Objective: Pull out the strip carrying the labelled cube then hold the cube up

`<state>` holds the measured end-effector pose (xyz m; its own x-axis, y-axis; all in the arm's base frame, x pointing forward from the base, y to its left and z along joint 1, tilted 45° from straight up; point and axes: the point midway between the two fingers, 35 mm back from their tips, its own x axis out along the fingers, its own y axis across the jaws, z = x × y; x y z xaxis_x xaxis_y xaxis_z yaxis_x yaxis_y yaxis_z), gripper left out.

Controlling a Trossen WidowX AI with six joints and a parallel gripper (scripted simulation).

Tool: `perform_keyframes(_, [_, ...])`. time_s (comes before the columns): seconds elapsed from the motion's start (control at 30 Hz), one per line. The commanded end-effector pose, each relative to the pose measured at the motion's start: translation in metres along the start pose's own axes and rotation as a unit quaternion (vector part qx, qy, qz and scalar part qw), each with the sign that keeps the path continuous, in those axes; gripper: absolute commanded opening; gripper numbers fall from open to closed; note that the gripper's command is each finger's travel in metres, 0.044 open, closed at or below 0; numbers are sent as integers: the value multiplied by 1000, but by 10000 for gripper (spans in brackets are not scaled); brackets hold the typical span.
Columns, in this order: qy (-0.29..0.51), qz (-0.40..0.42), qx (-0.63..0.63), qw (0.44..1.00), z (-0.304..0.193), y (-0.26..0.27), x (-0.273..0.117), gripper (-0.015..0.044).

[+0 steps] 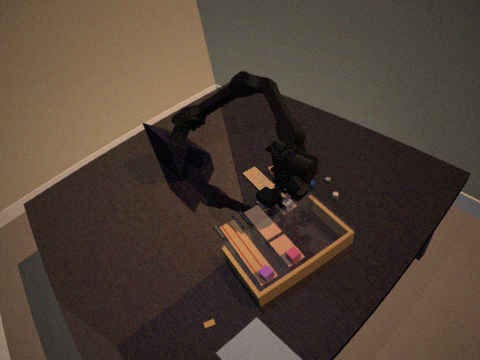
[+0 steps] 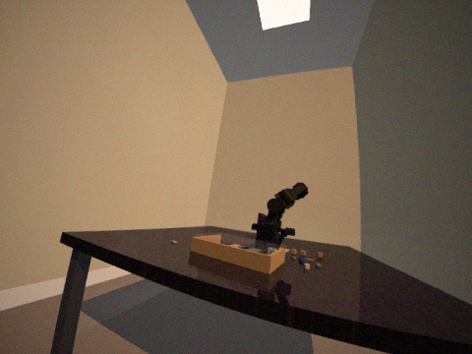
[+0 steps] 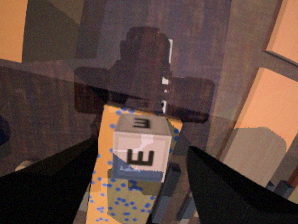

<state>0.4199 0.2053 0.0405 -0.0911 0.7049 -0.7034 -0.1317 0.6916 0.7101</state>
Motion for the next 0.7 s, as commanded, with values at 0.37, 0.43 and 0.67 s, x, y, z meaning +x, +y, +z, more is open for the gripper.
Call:
perform_keyframes(0.37, [4, 1, 2, 1000, -3, 1, 20, 250])
perform_keyframes(0.43, [4, 1, 2, 1000, -3, 1, 20, 250])
perform_keyframes(0.67, [3, 1, 1, 1000, -2, 1, 18, 125])
